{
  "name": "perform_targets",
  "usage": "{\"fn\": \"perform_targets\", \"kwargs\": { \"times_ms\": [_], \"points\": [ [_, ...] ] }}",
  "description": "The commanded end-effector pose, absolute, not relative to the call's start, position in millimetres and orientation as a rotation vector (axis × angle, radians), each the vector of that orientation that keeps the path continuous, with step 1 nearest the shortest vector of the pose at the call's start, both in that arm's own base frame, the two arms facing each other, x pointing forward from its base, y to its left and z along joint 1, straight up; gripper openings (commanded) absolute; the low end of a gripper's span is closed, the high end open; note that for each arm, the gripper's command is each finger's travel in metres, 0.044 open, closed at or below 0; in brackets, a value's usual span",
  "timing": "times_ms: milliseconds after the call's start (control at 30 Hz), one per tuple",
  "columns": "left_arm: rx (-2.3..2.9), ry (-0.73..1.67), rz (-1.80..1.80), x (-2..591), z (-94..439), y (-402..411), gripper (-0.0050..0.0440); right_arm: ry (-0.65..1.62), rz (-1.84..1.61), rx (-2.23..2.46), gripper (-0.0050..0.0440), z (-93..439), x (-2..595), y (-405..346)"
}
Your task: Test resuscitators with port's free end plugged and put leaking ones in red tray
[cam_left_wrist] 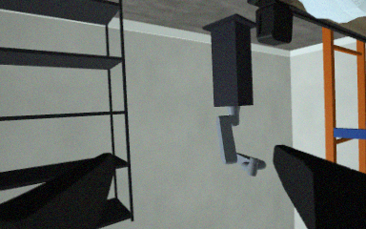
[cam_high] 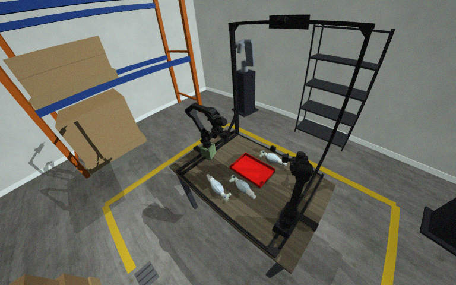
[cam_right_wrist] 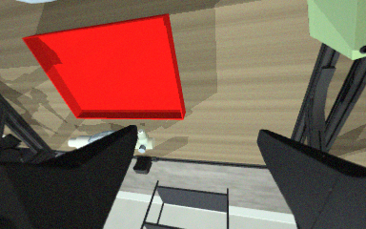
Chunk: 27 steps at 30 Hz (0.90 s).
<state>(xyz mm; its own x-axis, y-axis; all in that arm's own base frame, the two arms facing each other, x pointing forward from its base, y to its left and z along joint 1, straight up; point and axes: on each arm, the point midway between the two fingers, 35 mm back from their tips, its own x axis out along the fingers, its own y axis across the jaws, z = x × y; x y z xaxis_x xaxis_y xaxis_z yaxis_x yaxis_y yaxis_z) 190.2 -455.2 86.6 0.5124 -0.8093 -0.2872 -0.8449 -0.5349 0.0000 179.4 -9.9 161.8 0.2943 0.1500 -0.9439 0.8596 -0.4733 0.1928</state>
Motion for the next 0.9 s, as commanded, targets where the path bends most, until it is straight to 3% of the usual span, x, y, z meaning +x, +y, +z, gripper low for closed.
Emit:
{"fn": "perform_targets", "kwargs": {
  "times_ms": [0,533,567,867],
  "points": [
    [-2.608,1.436,0.382,190.2,86.6,-455.2,0.04,0.907,-1.223,1.829,0.04,161.8,179.4,-9.9],
    [-2.608,1.436,0.382,190.2,86.6,-455.2,0.04,0.907,-1.223,1.829,0.04,161.8,179.4,-9.9],
    [-2.624,1.446,0.358,189.6,100.9,-453.4,0.044,0.934,-1.154,1.713,0.044,154.3,186.6,-9.6],
    [-2.764,1.536,0.12,177.7,220.5,-418.6,0.044,1.017,-0.564,0.687,0.044,96.6,242.4,19.0]
  ]
}}
